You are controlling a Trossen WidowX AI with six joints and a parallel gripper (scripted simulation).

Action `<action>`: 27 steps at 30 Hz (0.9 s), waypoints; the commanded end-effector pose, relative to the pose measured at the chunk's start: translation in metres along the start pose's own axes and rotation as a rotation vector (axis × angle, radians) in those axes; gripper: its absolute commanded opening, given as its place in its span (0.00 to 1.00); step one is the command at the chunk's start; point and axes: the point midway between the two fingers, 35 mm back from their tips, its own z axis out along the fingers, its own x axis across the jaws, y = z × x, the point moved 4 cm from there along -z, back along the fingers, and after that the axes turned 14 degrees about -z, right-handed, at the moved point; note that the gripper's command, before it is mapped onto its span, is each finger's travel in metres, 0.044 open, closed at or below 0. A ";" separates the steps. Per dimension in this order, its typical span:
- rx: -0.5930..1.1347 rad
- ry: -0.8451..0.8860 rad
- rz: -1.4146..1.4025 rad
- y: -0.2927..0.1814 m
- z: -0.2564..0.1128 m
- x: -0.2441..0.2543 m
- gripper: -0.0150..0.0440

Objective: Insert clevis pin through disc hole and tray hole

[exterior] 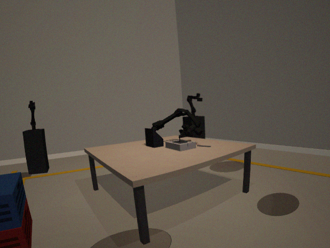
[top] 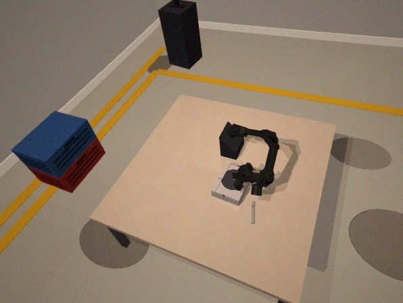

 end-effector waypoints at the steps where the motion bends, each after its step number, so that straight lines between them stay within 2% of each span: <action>1: -0.005 -0.001 0.003 -0.004 0.003 0.002 0.25; 27: -0.005 -0.001 0.003 -0.012 0.006 0.002 0.25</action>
